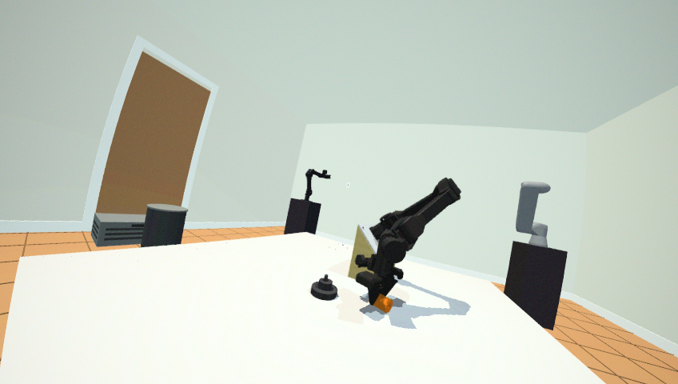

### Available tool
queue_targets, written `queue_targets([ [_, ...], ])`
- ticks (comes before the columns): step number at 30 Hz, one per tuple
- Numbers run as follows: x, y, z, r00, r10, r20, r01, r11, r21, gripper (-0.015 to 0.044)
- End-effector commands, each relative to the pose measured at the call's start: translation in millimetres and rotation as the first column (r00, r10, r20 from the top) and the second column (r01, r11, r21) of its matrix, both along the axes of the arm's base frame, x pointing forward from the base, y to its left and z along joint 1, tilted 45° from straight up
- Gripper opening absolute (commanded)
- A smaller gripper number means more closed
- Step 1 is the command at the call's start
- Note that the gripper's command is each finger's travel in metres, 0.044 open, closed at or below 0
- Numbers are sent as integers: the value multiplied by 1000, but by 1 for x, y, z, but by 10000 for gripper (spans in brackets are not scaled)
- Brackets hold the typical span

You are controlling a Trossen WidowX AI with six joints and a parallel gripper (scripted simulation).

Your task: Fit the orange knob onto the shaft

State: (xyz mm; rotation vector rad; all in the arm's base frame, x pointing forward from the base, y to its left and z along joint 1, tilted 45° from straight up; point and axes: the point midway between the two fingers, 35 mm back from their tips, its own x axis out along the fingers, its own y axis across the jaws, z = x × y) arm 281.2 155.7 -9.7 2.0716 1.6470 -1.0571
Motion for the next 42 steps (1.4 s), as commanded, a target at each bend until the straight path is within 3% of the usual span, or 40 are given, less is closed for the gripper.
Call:
queue_targets([
  [1, 0, 0, -1, 1000, -2, -2, 2, 1000, -5, 240],
  [19, 0, 0, 0, 1000, 0, -4, 0, 1000, -11, 179],
  [42, 7, 4, 24, 990, 59, -126, -99, 935, -341, 179],
])
